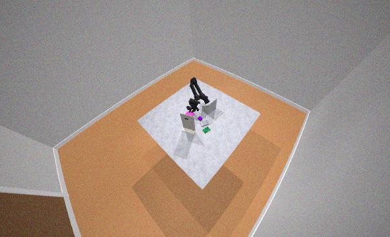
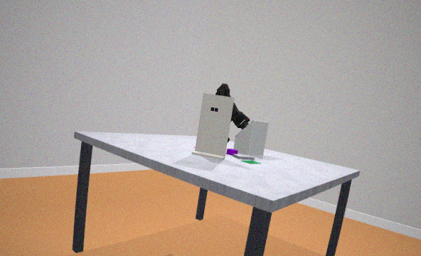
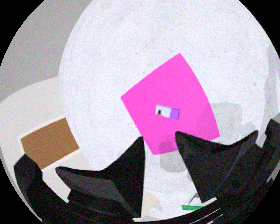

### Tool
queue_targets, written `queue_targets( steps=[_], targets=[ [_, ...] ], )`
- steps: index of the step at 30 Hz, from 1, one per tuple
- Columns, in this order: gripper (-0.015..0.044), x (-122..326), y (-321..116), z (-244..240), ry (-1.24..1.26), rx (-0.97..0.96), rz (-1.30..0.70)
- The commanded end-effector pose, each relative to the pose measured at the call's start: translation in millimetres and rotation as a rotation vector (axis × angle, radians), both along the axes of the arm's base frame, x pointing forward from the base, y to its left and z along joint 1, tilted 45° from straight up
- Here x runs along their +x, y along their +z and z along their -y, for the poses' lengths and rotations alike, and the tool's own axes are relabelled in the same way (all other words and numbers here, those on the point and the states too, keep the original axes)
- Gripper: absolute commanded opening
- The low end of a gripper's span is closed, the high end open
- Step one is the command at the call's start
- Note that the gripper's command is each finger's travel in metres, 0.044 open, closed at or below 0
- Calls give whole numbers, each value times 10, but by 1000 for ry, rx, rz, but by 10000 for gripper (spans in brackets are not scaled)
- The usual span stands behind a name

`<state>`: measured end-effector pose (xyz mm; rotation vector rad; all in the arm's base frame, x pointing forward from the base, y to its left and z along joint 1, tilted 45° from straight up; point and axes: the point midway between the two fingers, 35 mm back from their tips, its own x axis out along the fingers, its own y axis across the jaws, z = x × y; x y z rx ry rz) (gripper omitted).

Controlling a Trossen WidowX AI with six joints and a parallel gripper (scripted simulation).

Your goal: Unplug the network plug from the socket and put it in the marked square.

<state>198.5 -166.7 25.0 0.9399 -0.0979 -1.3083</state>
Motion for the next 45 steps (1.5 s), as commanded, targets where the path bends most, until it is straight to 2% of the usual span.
queue_targets(
  steps=[1,45],
  targets=[
    [156,40,35,-16,-1,-1,12],
    [156,121,232,-273,-7,11,8]
  ],
)
